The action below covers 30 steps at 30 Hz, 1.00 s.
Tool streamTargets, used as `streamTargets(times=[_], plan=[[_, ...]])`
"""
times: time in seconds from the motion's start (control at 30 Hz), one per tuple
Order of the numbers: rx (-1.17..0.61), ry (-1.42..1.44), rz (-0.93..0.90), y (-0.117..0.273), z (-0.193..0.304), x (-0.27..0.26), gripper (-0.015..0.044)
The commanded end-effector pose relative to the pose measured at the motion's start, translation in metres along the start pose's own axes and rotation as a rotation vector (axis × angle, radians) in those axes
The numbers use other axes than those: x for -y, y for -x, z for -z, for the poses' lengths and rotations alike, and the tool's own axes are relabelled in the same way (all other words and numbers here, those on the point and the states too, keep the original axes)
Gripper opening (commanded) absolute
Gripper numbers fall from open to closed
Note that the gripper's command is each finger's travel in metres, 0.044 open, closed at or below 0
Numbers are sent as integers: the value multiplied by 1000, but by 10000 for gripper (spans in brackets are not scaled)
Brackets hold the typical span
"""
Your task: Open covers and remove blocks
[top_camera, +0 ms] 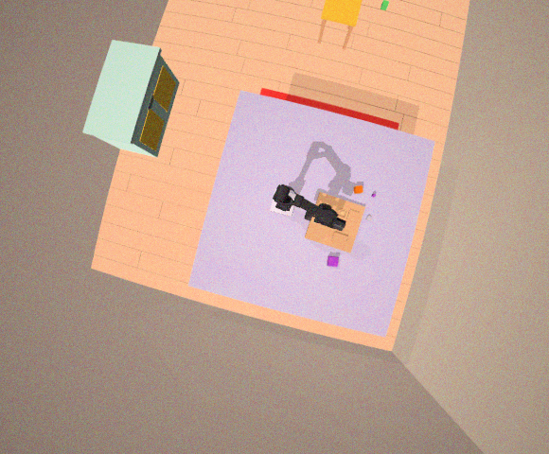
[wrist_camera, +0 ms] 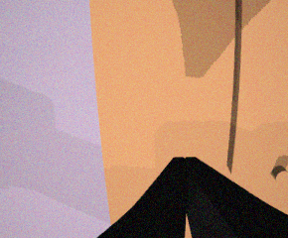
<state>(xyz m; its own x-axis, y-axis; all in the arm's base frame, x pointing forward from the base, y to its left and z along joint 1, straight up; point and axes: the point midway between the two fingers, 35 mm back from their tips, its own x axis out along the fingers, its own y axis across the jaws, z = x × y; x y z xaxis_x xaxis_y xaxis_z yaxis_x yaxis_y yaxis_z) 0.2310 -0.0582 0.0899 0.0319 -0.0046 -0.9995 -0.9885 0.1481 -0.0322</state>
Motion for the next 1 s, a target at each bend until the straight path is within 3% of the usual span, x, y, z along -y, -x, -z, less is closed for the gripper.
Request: streamTargets(times=[0.0,0.97], plan=[[-3,4,-7,-7,1,-2,0],[-3,4,-7,-35,1,-3,0]])
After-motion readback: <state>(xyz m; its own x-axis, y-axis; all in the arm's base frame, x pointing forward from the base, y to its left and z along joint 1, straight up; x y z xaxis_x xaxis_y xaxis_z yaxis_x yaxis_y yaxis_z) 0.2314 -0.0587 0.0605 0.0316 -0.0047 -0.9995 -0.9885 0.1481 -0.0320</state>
